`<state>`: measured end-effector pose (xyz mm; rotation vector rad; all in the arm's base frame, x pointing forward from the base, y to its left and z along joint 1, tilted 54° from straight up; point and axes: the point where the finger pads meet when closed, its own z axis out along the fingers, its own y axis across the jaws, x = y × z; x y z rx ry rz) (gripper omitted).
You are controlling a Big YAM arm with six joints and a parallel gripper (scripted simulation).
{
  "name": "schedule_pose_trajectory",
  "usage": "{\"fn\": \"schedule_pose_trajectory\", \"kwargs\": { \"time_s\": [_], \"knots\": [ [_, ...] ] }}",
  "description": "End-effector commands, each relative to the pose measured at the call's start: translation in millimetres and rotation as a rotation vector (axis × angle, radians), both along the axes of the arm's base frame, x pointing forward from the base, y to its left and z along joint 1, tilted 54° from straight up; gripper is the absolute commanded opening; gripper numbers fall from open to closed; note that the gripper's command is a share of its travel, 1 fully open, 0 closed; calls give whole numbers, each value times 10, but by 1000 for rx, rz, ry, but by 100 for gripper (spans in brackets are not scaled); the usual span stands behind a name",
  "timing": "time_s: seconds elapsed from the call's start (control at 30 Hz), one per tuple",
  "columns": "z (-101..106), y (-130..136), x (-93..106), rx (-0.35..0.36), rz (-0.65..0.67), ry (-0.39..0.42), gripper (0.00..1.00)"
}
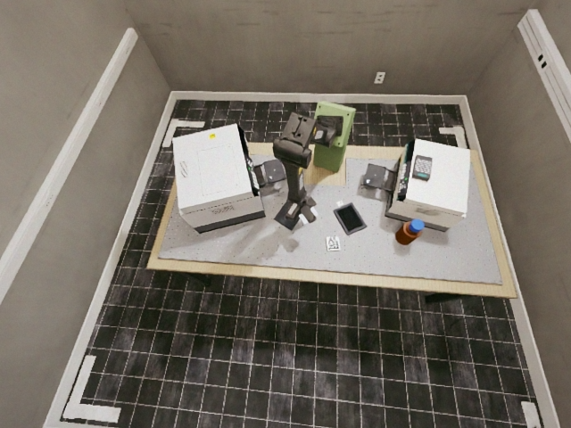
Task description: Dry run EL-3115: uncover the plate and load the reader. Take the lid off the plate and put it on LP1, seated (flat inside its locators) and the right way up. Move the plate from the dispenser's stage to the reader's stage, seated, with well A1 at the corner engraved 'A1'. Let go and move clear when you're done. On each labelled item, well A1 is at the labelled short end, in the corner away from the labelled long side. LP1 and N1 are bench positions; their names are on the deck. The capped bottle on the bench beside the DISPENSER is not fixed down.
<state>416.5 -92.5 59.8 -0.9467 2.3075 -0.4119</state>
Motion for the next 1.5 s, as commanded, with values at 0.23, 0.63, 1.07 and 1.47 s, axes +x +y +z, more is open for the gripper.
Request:
{"fn": "schedule_pose_trajectory", "kwargs": {
  "time_s": [0.23, 0.63, 1.07, 1.47],
  "knots": [
    [42, -253, -205, 2, -21, -15, 86],
    [26, -441, -352, 44, -79, -5, 86],
    [-68, -654, -646, 87, -136, 9, 86],
    [-106, -823, -870, 126, -186, 11, 86]
  ]
}}
